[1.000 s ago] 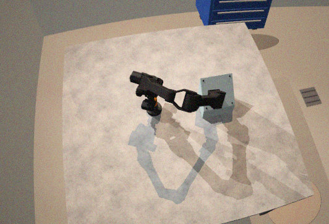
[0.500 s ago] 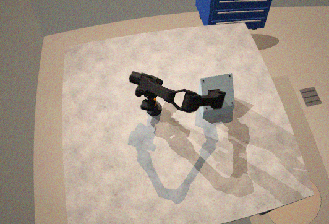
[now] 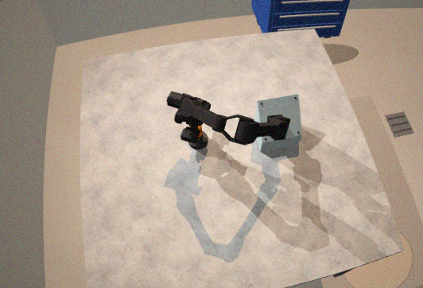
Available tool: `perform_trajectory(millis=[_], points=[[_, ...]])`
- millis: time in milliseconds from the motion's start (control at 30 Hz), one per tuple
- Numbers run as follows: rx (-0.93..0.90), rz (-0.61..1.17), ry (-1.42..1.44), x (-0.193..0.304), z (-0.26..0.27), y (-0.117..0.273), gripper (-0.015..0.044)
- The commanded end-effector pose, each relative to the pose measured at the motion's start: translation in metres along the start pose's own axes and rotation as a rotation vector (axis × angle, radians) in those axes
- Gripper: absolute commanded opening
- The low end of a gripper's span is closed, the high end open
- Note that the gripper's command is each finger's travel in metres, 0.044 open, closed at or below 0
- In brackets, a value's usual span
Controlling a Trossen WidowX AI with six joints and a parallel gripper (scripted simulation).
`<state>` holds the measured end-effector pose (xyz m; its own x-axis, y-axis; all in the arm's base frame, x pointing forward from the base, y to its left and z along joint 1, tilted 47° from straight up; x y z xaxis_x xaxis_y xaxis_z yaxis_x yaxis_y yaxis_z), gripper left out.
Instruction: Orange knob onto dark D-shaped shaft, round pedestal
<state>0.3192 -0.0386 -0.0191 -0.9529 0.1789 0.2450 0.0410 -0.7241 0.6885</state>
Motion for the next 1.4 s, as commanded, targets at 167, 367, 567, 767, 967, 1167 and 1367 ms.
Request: perform_trajectory(millis=[167,367,567,767,967,1167,1367], points=[[0.003,-0.001,-0.009,0.0046,-0.0017,-0.0027,0.0000],[0.003,-0.001,-0.009,0.0037,-0.0017,-0.0037,0.0000],[0.003,-0.001,-0.009,0.0024,-0.0017,-0.0031,0.0000],[0.003,-0.001,-0.009,0.0020,-0.0017,-0.0031,0.0000],[0.003,-0.001,-0.009,-0.0009,-0.0004,0.0012,0.0000],[0.003,-0.001,-0.061,-0.0030,0.0002,0.0013,0.0000],[0.003,-0.001,-0.061,-0.0018,-0.0001,-0.0023,0.0000]])
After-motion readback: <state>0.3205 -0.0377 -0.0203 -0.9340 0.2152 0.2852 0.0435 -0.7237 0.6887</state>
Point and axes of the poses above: the point midway between the two fingers, 35 mm back from their tips, its own y axis back along the fingers, its own z axis across the jaws, x = y × z, the point moved 5 cm from there along y, back along the fingers, and after that the axes turned 9 degrees about y, right-handed, at the moved point
